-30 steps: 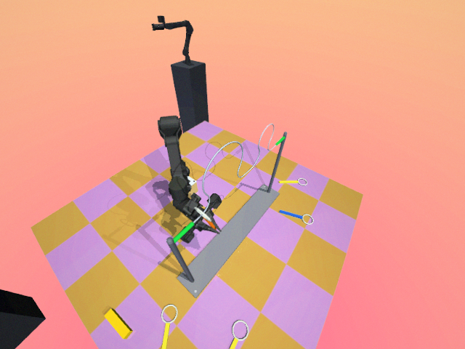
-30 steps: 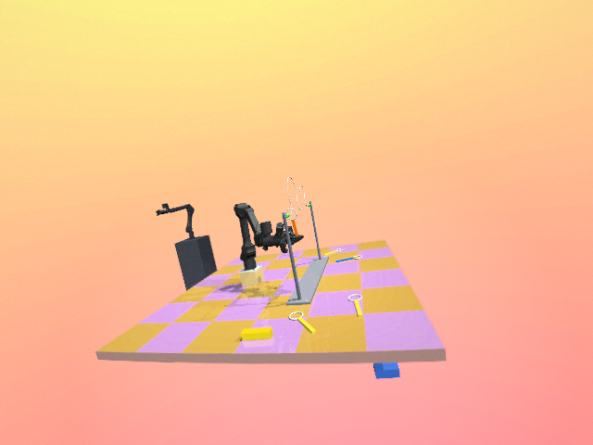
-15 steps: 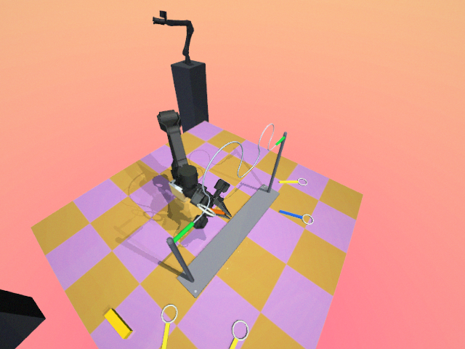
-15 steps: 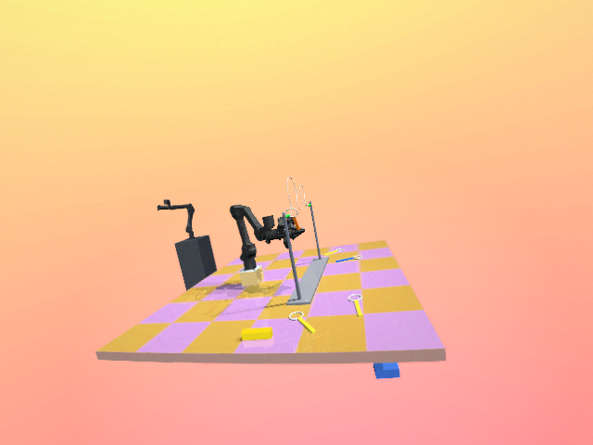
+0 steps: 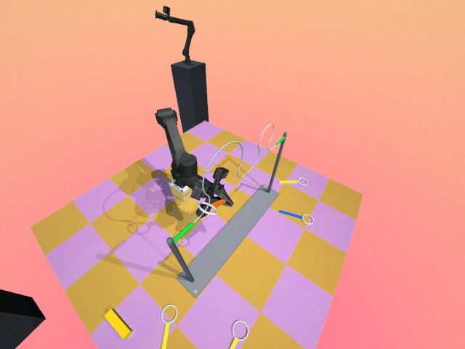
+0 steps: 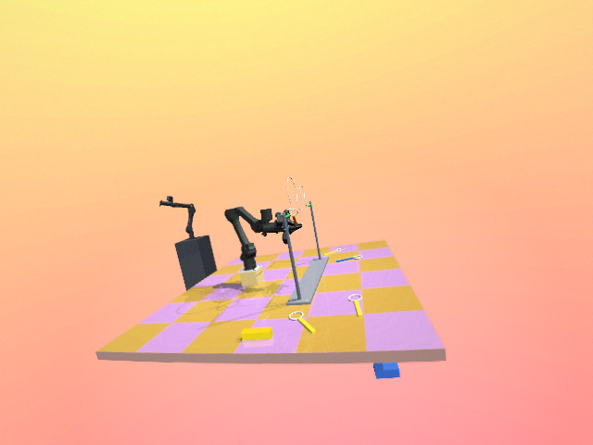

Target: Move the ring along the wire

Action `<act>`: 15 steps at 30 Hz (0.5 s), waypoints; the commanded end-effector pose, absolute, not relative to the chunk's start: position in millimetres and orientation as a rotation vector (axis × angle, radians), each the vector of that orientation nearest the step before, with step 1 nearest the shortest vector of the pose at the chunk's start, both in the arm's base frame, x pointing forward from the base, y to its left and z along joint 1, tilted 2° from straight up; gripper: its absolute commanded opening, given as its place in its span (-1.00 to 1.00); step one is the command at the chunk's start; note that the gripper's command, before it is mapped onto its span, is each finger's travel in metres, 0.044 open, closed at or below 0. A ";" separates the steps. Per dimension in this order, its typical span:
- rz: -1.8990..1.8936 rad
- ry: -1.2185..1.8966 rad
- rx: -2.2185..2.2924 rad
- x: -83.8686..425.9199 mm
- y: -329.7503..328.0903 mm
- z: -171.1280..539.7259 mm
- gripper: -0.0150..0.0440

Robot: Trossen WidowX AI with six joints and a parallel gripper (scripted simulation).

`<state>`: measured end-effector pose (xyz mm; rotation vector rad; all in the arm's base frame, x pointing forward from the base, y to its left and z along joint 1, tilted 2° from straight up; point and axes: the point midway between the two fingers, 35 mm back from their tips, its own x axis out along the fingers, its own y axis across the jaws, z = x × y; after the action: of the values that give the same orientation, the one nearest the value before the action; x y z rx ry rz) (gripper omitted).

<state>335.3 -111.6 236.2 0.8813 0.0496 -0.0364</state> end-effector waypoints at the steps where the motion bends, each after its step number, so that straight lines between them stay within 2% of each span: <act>1: -0.003 0.075 0.944 330.0 -104.3 250.8 -1.00; 15: 0.108 0.191 1.156 312.5 -89.2 282.8 -1.00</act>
<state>317.2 -92.6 269.8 1.1099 0.1729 0.0725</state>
